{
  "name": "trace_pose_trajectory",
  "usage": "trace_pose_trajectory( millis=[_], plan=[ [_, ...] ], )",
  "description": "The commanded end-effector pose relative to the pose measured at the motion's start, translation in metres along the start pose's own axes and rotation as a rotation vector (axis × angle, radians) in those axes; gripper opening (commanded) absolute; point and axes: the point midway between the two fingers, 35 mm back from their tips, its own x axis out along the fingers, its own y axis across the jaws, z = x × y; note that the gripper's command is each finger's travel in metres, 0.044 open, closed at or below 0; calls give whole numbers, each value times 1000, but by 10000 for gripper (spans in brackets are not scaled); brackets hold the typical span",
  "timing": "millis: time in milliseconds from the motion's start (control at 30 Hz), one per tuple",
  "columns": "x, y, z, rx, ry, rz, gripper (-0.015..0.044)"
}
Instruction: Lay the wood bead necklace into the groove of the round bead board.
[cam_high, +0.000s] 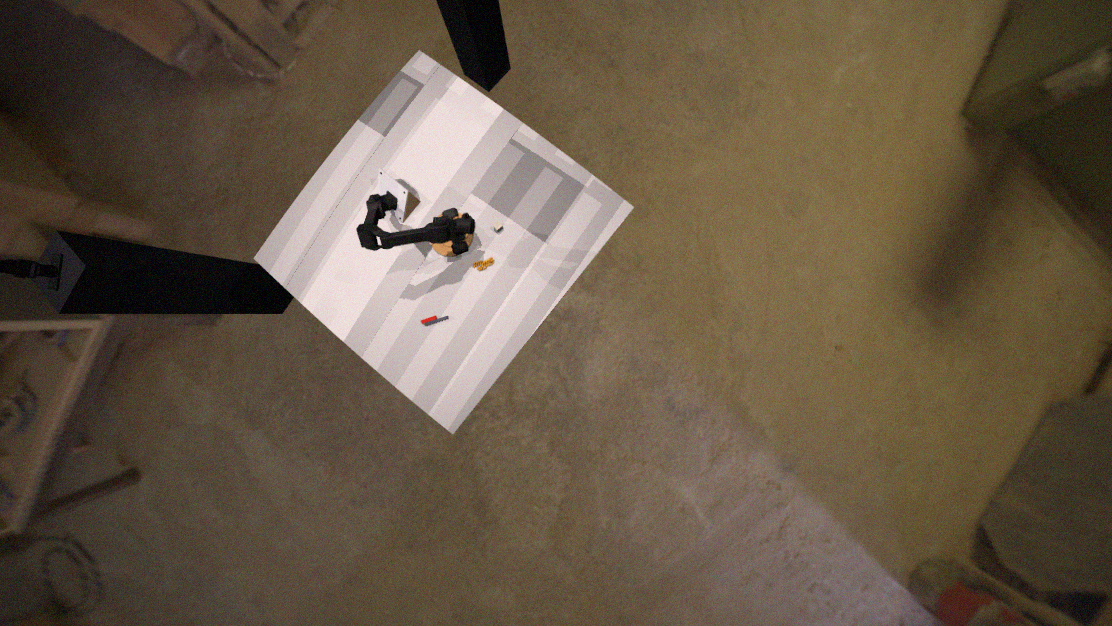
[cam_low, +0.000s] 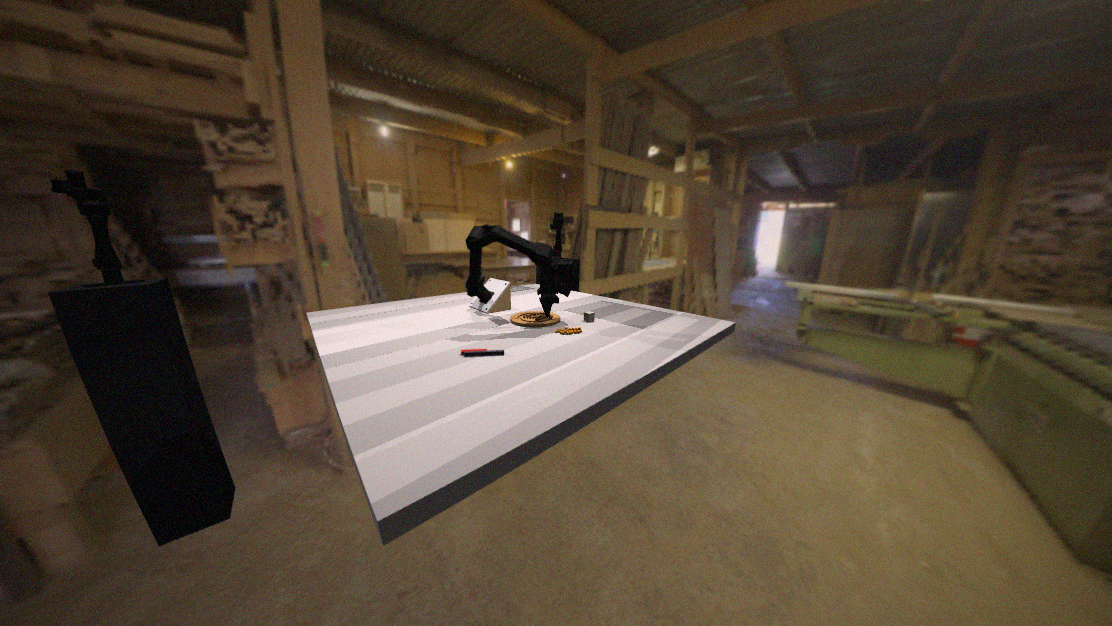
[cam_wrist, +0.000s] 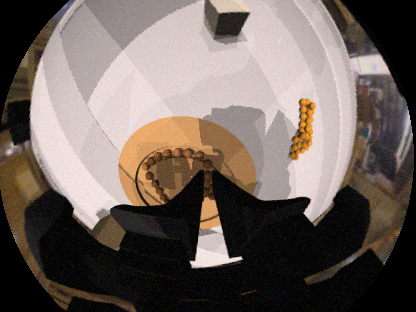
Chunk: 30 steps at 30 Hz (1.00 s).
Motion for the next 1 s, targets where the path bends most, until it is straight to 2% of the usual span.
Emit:
trace_pose_trajectory(
  millis=[0, 533, 967],
  plan=[
    [-2, -2, 2, 3, -1, -3, 0],
    [7, -11, 7, 3, -1, -4, 0],
    [3, -11, 8, 5, -6, -1, 341]
  ],
)
